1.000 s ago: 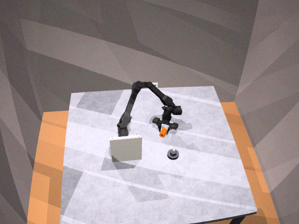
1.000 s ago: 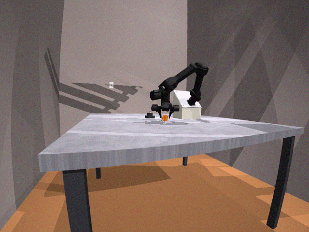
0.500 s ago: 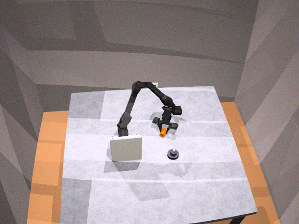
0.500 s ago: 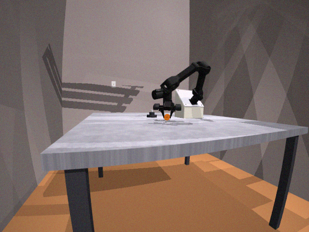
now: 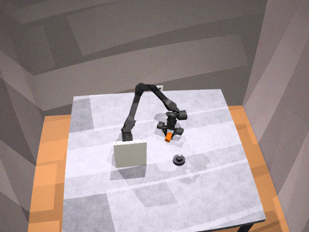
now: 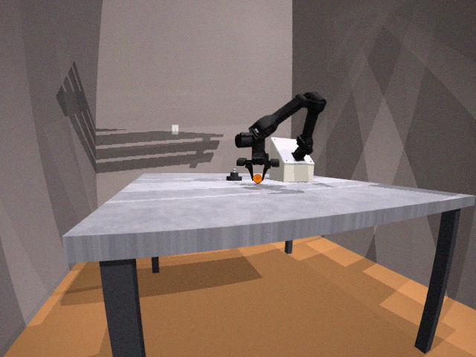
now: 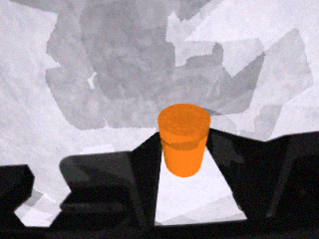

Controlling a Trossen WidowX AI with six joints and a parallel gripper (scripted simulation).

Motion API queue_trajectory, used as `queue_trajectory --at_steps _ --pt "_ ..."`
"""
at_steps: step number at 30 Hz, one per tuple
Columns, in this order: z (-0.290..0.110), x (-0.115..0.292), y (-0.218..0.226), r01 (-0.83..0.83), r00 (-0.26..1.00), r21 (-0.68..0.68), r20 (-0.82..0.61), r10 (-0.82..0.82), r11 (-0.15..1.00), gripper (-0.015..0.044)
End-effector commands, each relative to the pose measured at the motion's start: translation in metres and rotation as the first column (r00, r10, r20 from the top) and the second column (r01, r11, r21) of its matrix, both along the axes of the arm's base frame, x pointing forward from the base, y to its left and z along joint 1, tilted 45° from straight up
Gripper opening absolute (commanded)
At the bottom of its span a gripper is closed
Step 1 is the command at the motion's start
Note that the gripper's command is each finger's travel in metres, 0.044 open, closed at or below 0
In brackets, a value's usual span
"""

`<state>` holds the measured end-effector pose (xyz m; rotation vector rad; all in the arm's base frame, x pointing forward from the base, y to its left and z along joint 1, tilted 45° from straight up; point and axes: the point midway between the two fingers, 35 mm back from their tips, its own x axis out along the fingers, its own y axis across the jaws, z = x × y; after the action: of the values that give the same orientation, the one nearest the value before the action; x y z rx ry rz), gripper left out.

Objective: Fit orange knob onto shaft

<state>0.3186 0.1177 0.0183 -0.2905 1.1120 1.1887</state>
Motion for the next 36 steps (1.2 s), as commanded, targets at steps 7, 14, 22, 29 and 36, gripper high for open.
queue_trajectory --at_steps 7,14,22,29,36 --pt "-0.003 -0.006 -0.010 0.051 0.995 0.154 0.072 -0.063 0.987 0.0179" --pt "-0.005 -0.010 -0.016 0.083 0.987 0.256 0.111 -0.115 0.963 0.0179" --pt "-0.009 -0.015 -0.023 0.111 0.973 0.372 0.149 -0.178 0.922 0.0179" --pt "-0.014 -0.019 -0.028 0.129 0.956 0.468 0.174 -0.234 0.874 0.0179" --pt "-0.019 -0.023 -0.032 0.140 0.937 0.556 0.193 -0.291 0.819 0.0179"
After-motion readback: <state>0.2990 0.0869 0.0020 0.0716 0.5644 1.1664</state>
